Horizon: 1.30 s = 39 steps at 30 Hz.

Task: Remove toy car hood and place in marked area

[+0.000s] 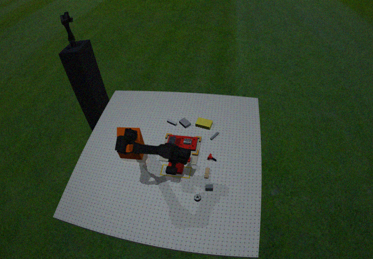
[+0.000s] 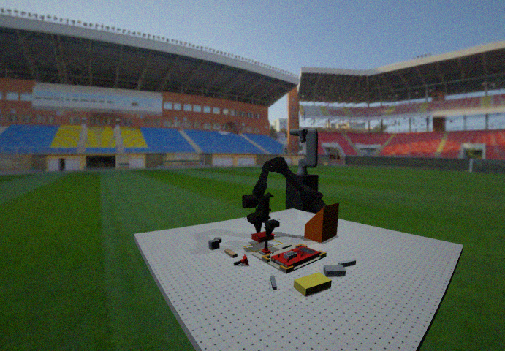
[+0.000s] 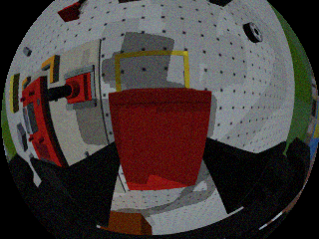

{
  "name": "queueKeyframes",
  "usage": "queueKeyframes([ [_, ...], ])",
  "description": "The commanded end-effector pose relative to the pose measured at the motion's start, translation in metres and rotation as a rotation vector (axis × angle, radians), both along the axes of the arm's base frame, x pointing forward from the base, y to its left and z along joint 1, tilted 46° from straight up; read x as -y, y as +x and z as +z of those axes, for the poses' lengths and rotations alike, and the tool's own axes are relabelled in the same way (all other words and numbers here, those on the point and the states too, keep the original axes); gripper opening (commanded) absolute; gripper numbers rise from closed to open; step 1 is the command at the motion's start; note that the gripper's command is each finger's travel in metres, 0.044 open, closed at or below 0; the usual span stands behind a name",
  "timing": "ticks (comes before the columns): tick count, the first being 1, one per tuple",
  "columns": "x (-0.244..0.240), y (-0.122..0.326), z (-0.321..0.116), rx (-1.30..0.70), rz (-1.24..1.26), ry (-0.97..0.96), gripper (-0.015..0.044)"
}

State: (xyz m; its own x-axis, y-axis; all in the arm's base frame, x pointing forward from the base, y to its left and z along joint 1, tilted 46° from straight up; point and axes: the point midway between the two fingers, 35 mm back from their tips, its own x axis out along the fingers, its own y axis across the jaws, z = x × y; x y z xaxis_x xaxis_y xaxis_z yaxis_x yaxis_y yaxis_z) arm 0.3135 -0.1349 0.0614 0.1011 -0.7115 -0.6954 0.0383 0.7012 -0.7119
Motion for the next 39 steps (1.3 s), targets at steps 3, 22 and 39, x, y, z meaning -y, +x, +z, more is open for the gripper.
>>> queueKeyframes([
  [3, 0.003, -0.002, -0.007, -0.013, 0.004, 0.005, 0.0000],
  [22, 0.010, -0.002, -0.014, -0.013, 0.004, 0.004, 0.0000],
  [39, 0.016, -0.002, -0.019, -0.014, 0.004, 0.003, 0.0000],
])
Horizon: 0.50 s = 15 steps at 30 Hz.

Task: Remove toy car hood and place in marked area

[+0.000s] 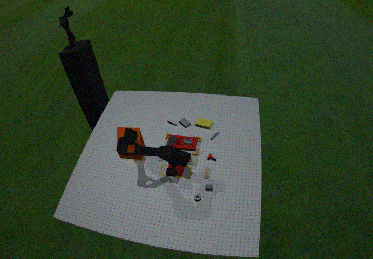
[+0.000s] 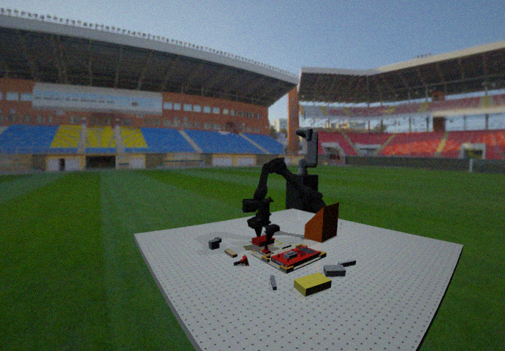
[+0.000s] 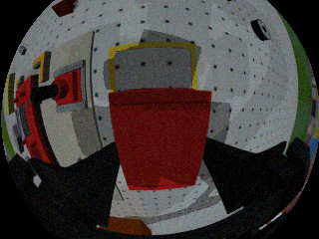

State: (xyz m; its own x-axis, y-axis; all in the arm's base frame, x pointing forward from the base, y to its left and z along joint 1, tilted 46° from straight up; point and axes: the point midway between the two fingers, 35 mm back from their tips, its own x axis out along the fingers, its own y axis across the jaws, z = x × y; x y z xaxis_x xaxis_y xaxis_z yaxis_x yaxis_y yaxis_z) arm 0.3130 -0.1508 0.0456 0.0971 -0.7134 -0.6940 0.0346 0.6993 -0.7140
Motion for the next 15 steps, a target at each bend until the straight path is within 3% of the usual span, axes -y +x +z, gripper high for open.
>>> queueKeyframes([
  [1, 0.0004, -0.0009, -0.0040, -0.008, 0.004, 0.006, 0.0000],
  [15, 0.0054, -0.0004, -0.0087, -0.008, 0.004, 0.005, 0.0000],
])
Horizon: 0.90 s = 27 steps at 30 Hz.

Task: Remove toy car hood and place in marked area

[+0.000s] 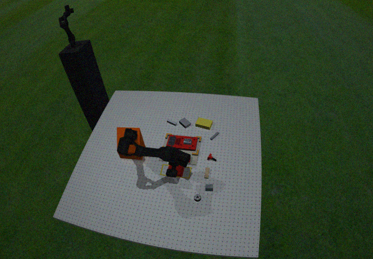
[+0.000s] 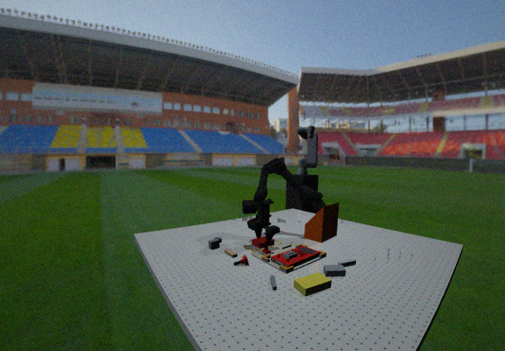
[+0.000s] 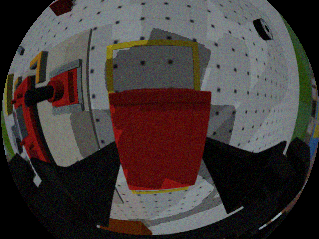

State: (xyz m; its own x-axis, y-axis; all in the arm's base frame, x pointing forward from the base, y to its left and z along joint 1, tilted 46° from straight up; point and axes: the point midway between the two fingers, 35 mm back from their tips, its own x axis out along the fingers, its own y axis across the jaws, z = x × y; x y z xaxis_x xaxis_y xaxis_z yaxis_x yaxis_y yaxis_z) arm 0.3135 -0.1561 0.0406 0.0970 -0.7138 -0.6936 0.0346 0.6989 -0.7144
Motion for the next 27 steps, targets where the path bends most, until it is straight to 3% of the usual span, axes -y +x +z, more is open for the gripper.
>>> queueKeyframes([
  [1, 0.000, -0.001, -0.004, -0.008, 0.004, 0.006, 0.0000],
  [3, 0.001, -0.001, -0.004, -0.008, 0.004, 0.006, 0.0000],
  [20, -0.001, 0.000, 0.000, 0.000, 0.000, 0.000, 0.0440],
  [27, -0.049, -0.006, 0.047, -0.003, -0.003, 0.002, 0.0440],
])
